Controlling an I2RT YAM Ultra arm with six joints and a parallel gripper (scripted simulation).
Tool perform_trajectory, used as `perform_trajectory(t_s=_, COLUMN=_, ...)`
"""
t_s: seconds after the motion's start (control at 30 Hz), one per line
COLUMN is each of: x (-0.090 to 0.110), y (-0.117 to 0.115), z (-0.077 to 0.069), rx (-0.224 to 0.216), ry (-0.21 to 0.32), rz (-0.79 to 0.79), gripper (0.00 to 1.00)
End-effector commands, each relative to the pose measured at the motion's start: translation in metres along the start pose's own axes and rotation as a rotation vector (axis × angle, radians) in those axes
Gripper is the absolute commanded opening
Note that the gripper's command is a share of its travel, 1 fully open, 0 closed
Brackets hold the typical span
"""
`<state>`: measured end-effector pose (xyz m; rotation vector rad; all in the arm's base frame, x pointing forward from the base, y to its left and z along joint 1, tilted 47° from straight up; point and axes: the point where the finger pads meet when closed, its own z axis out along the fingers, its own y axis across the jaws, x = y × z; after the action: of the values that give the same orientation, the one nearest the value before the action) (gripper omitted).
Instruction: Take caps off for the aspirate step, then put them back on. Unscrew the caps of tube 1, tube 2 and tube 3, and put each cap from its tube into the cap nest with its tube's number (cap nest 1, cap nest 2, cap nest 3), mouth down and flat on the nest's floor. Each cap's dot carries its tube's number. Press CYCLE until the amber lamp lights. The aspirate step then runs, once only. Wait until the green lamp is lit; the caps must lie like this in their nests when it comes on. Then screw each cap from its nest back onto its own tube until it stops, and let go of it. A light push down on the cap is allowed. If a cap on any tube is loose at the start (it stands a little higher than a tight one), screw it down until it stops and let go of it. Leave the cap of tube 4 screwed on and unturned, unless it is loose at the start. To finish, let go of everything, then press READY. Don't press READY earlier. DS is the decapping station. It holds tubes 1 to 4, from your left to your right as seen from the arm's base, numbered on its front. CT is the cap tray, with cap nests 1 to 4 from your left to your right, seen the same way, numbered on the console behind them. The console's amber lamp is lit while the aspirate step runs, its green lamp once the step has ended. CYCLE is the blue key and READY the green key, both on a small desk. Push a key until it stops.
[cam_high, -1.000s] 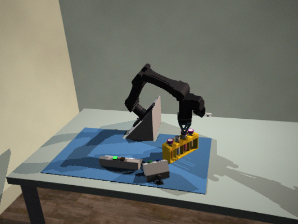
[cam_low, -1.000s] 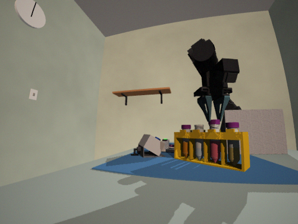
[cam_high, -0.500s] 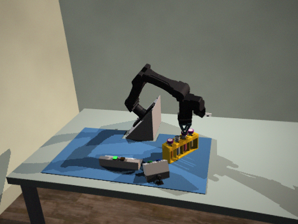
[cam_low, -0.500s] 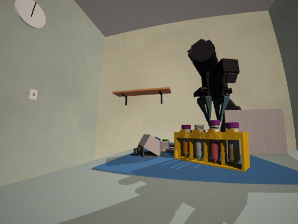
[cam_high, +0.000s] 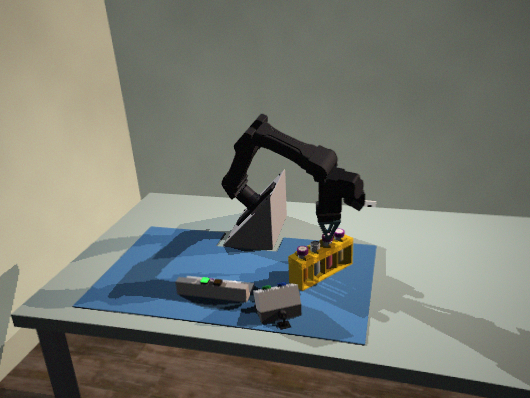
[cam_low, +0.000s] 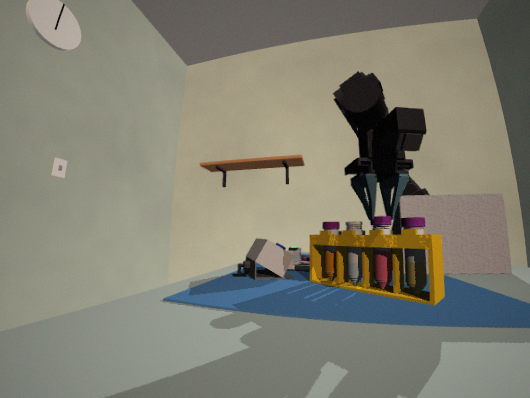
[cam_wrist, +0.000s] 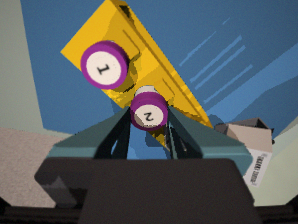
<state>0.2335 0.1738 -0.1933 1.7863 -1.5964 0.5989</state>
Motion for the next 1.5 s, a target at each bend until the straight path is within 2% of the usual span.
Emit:
perform_trajectory(t_s=0.0, x=-0.0017, y=-0.0023, z=-0.0055, rx=0.013, ry=-0.013, rz=0.003, gripper=0.00)
perform_trajectory(t_s=0.47, x=-0.0012, y=-0.0020, z=-0.0054, rx=0.013, ry=-0.013, rz=0.003, gripper=0.00)
perform_trajectory(t_s=0.5, x=-0.0012, y=-0.0020, z=-0.0054, rx=0.013, ry=-0.013, rz=0.003, gripper=0.49)
perform_trajectory(t_s=1.17, x=-0.0012, y=-0.0020, z=-0.0054, rx=0.013, ry=-0.013, rz=0.003, gripper=0.49)
perform_trajectory(t_s=1.27, x=-0.0012, y=-0.0020, z=-0.0049, rx=0.013, ry=-0.013, rz=0.043, gripper=0.49)
perform_trajectory(t_s=1.47, x=-0.0012, y=-0.0021, z=-0.0019, rx=0.011, ry=-0.015, rz=0.265, gripper=0.49)
